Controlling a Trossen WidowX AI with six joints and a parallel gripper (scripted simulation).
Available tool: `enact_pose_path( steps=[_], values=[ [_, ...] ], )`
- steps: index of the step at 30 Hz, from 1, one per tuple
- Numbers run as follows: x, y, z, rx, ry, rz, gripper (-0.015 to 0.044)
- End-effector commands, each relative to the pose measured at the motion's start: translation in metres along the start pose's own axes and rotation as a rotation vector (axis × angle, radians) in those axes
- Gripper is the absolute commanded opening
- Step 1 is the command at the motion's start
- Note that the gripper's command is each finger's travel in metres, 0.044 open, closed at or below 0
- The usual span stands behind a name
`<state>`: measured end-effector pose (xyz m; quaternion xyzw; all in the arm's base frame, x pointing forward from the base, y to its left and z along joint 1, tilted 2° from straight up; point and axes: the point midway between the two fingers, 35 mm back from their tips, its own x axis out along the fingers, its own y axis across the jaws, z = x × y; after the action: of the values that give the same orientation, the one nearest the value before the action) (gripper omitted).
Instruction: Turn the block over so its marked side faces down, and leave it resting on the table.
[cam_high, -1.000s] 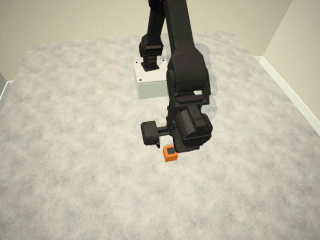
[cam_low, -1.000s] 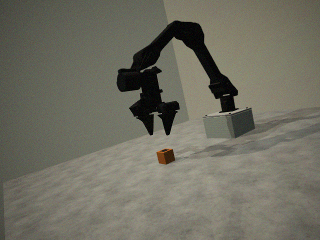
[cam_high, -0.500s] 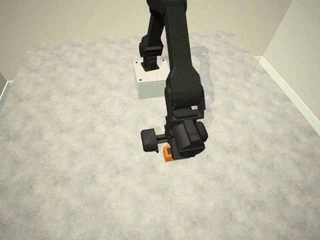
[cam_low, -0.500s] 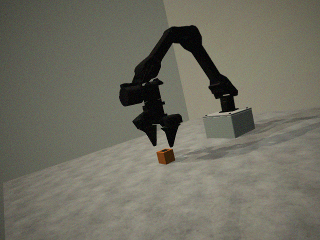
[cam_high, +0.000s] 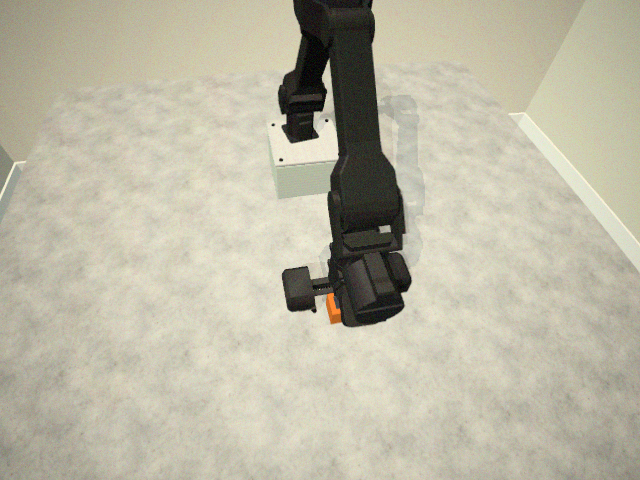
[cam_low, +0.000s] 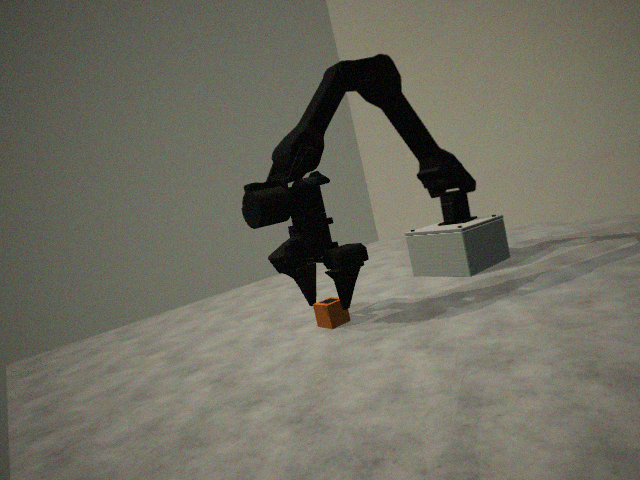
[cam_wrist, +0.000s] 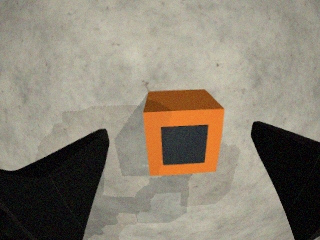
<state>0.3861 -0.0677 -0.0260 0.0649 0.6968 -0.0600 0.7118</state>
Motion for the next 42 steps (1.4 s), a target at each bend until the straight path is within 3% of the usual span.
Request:
enact_pose_path(
  steps=[1,2,12,29,32,35,42],
  values=[
    [0.007,0.001,-0.002,0.001,0.008,0.003,0.0440],
    [0.007,0.001,-0.002,0.001,0.008,0.003,0.0440],
    [0.007,0.001,-0.002,0.001,0.008,0.003,0.0177],
    [0.007,0.001,-0.002,0.001,0.008,0.003,0.0064],
    [-0.004,0.000,-0.001,0.001,0.007,0.003,0.0000],
    [-0.022,0.000,-0.001,0.001,0.007,0.003,0.0000],
    [-0.020,0.000,0.000,0.001,-0.029,0.003,0.0000]
  ],
)
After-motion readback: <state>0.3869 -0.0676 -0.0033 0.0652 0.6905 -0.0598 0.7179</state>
